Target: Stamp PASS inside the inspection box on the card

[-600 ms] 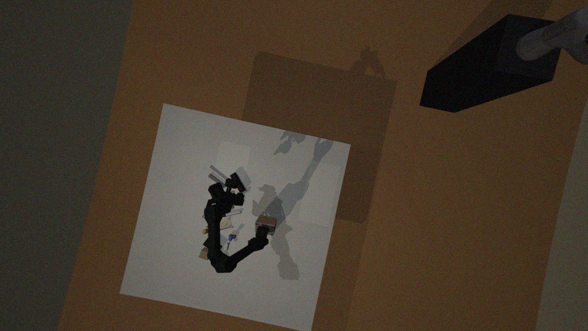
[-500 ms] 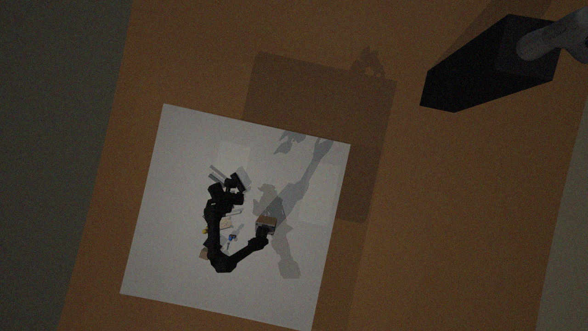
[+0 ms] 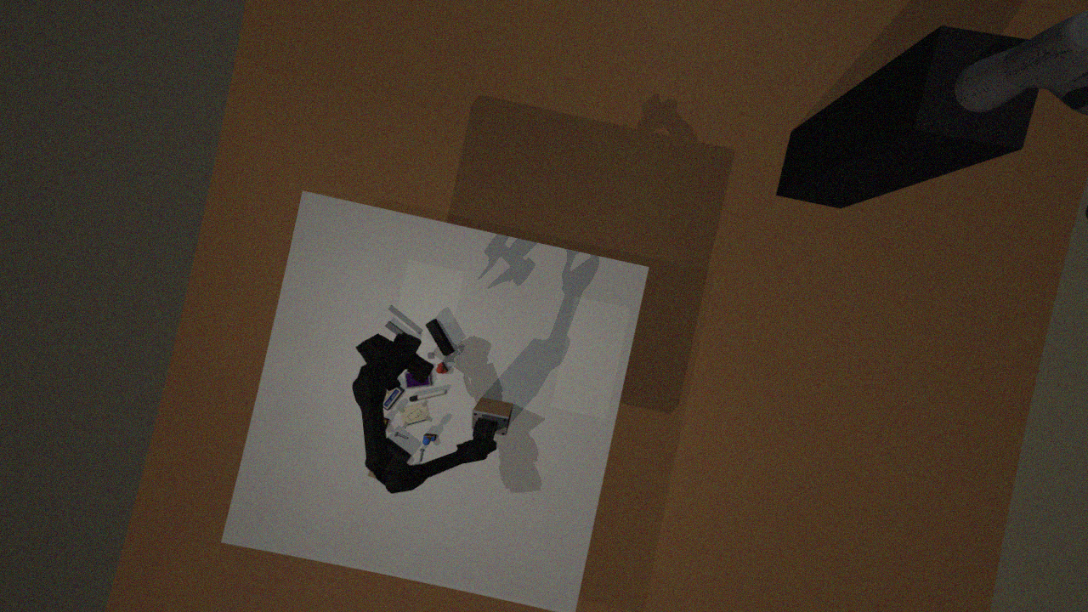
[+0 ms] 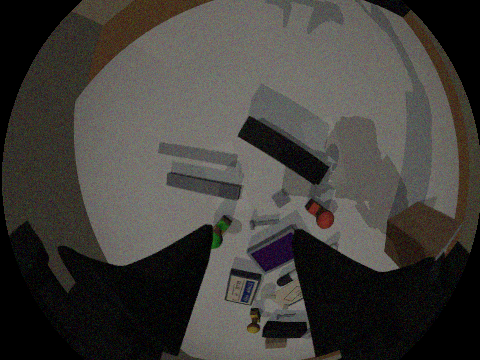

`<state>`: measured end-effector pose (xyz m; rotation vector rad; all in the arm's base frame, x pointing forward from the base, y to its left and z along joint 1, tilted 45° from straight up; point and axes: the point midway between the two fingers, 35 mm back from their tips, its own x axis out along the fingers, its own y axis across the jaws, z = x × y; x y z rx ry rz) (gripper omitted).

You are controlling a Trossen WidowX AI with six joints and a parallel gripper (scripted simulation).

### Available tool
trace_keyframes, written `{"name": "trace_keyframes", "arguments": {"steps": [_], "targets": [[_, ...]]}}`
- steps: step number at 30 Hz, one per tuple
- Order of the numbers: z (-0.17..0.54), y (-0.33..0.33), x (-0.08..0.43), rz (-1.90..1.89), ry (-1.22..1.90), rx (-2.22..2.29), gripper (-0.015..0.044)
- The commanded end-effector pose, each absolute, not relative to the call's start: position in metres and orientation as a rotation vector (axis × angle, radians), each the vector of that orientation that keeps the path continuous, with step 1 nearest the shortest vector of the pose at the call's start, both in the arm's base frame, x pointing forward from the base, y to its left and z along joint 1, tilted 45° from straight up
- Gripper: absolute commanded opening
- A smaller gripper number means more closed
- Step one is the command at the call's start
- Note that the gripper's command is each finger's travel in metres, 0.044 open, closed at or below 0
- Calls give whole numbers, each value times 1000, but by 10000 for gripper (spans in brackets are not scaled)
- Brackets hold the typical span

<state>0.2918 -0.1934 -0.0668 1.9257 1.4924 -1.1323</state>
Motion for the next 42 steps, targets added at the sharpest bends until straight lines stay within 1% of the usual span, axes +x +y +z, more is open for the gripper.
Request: {"name": "trace_keyframes", "arguments": {"steps": [1, 6, 11, 14, 28, 42], "targets": [[-79, -164, 326, -492, 1656, 1496, 228], [-85, -137, 352, 17, 1646, 1102, 228], [-92, -107, 375, 486, 1531, 701, 228], [-89, -92, 385, 610, 1480, 589, 228], [-91, -91, 384, 617, 1478, 583, 228], [-107, -77, 386, 616, 1477, 583, 228]]}}
